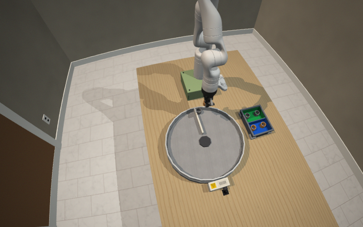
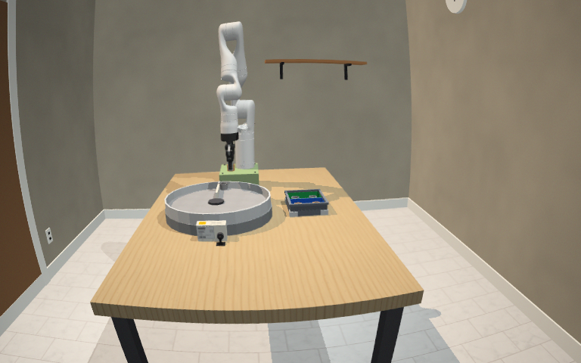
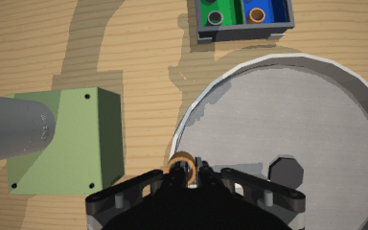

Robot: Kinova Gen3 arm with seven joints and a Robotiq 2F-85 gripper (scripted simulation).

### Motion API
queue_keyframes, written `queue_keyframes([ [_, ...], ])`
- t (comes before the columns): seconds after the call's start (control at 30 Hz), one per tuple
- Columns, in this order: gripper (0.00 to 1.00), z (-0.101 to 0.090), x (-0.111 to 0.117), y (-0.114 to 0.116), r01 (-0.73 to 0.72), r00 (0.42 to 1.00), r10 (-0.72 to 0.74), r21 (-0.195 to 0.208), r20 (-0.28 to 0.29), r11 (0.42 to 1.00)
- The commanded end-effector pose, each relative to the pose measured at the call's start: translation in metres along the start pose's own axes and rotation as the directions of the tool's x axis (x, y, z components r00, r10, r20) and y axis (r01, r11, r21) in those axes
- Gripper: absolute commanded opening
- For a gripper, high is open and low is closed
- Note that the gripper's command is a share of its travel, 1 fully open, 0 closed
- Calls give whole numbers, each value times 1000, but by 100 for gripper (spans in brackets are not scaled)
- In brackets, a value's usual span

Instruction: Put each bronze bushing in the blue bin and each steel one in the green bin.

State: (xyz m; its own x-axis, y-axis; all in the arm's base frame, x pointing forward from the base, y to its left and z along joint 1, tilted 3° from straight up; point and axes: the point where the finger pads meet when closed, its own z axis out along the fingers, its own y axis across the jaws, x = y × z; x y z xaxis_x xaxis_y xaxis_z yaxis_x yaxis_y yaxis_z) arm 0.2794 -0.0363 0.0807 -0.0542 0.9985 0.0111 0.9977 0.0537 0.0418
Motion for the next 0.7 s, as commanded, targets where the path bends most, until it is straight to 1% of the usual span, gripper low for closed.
queue_keyframes([
  [0.0, 0, 0, 26, 14, 23, 1000, -23, -4, 1, 1000],
  [0.07, 0, 0, 46, 24, 23, 1000, -23, -4, 1, 1000],
  [0.23, 0, 0, 46, 24, 23, 1000, -23, -4, 1, 1000],
  [0.4, 0, 0, 97, 50, 23, 1000, -23, -4, 1, 1000],
  [0.5, 0, 0, 97, 50, 23, 1000, -23, -4, 1, 1000],
  [0.67, 0, 0, 148, 76, 23, 1000, -23, -4, 1, 1000],
])
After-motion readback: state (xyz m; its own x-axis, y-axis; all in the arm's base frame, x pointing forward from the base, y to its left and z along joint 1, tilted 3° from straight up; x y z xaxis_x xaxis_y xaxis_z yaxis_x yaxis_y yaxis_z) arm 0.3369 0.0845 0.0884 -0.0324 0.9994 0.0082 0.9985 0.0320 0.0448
